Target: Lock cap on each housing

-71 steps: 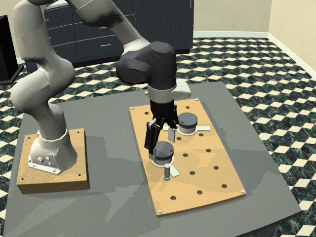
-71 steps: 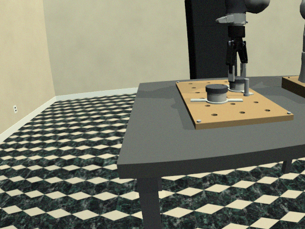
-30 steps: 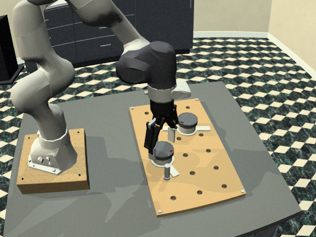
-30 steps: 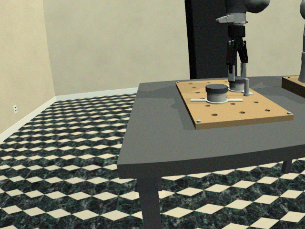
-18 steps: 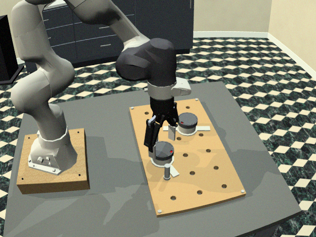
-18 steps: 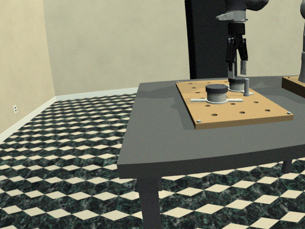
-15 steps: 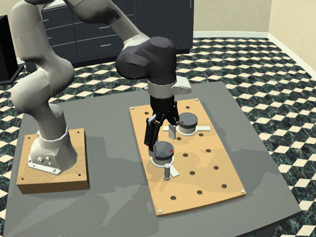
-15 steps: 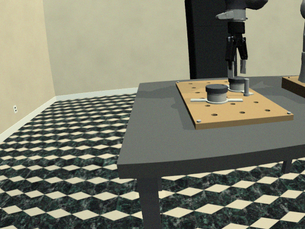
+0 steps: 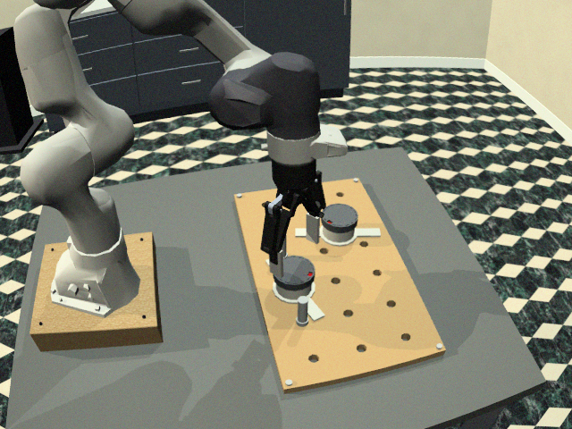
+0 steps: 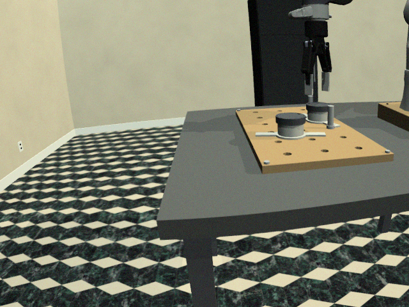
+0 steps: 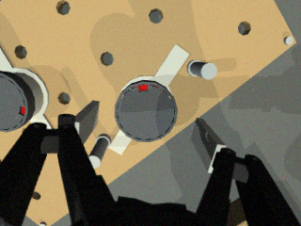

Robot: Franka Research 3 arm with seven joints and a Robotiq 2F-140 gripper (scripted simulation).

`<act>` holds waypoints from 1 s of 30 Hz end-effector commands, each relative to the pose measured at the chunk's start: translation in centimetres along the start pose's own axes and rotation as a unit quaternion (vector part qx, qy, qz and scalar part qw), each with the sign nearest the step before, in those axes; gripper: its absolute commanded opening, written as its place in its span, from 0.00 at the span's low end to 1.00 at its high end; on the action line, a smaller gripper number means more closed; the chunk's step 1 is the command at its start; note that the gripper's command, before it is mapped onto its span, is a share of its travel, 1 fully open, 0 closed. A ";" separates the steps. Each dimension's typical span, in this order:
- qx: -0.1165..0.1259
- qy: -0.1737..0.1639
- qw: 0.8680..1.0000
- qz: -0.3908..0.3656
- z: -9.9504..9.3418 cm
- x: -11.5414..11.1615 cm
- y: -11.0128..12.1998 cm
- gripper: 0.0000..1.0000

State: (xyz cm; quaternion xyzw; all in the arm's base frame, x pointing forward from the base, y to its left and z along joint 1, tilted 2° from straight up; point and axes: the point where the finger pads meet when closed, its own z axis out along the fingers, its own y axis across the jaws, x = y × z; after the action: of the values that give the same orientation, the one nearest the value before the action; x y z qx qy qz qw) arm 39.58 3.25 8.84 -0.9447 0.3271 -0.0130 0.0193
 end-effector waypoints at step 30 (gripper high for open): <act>0.000 -0.008 0.993 -0.114 -2.5 -0.4 0.0 0.78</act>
State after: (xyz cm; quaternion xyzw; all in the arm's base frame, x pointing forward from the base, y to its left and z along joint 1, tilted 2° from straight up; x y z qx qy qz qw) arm 39.14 3.40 11.28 -0.9520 0.3055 -0.0065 0.0198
